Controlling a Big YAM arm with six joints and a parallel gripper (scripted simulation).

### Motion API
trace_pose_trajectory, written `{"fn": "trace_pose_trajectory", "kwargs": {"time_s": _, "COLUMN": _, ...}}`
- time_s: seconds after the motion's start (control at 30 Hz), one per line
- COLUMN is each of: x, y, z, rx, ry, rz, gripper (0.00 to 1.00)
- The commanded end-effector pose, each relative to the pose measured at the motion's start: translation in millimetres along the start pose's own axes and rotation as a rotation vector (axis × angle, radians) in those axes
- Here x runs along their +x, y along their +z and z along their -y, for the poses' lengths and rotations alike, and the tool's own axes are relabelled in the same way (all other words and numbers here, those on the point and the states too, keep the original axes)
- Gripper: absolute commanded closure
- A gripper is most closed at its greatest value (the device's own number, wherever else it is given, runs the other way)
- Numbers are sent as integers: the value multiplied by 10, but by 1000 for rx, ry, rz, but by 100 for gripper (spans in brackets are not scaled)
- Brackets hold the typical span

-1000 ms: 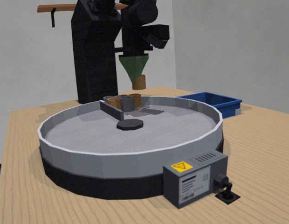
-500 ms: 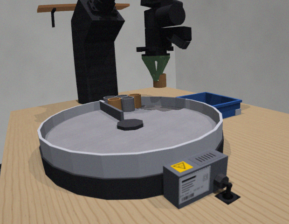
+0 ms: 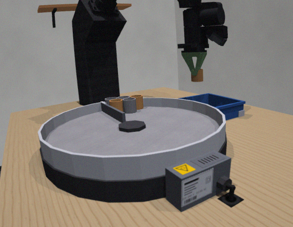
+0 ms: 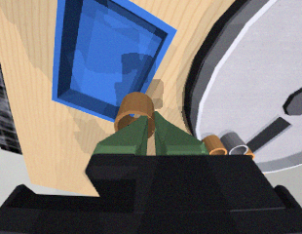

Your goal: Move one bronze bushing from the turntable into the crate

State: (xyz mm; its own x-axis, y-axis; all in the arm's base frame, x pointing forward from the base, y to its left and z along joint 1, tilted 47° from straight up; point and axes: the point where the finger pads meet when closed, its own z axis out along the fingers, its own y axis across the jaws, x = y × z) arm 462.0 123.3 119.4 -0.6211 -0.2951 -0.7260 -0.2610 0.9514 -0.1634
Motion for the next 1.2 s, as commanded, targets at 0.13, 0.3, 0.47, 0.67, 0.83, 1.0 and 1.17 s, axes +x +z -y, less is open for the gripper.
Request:
{"fn": "trace_pose_trajectory", "kwargs": {"time_s": 0.13, "x": -200, "y": 59, "z": -523, "rx": -26, "ry": 36, "rz": -21, "gripper": 100}}
{"fn": "trace_pose_trajectory", "kwargs": {"time_s": 0.3, "x": -249, "y": 69, "z": -565, "rx": -16, "ry": 45, "rz": -22, "gripper": 100}}
{"fn": "trace_pose_trajectory", "kwargs": {"time_s": 0.47, "x": -249, "y": 79, "z": -525, "rx": -12, "ry": 52, "rz": -24, "gripper": 100}}
{"fn": "trace_pose_trajectory", "kwargs": {"time_s": 0.67, "x": -250, "y": 79, "z": -526, "rx": -12, "ry": 52, "rz": -24, "gripper": 100}}
{"fn": "trace_pose_trajectory", "kwargs": {"time_s": 0.83, "x": -250, "y": 79, "z": -526, "rx": -12, "ry": 49, "rz": -24, "gripper": 100}}
{"fn": "trace_pose_trajectory", "kwargs": {"time_s": 1.0, "x": -250, "y": 79, "z": -526, "rx": -12, "ry": 49, "rz": -24, "gripper": 100}}
{"fn": "trace_pose_trajectory", "kwargs": {"time_s": 1.17, "x": -250, "y": 79, "z": -526, "rx": -12, "ry": 49, "rz": -24, "gripper": 100}}
